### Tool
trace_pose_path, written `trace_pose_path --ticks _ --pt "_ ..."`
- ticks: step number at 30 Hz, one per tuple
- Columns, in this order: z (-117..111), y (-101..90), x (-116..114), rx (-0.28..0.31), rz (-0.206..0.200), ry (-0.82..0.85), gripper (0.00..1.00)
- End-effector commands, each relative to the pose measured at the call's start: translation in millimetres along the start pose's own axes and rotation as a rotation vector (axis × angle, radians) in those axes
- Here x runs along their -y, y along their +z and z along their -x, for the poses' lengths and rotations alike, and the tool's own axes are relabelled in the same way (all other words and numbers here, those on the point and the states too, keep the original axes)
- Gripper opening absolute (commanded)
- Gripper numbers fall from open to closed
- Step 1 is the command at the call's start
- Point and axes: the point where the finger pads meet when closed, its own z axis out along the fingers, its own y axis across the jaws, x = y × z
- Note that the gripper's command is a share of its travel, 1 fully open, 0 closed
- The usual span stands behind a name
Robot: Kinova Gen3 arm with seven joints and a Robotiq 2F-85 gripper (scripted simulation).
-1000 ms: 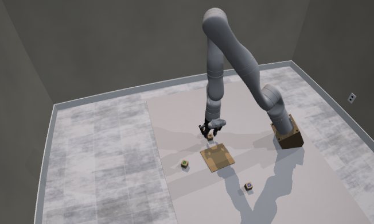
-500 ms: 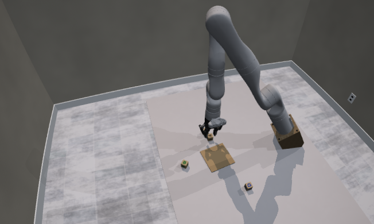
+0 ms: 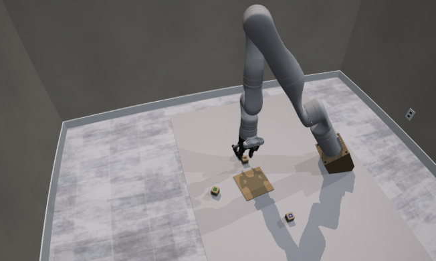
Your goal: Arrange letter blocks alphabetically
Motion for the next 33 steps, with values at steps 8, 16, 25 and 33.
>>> trace_pose_path --ticks 8,16,25,33 --pt "13.9 -5.3 4.8 0.023 -0.004 0.032 0.46" --pt "13.8 -9.2 4.8 0.023 -0.004 0.032 0.46" --pt "13.7 -12.8 4.9 0.024 -0.004 0.032 0.46" --pt "13.6 -17.0 4.8 0.024 -0.004 0.032 0.46"
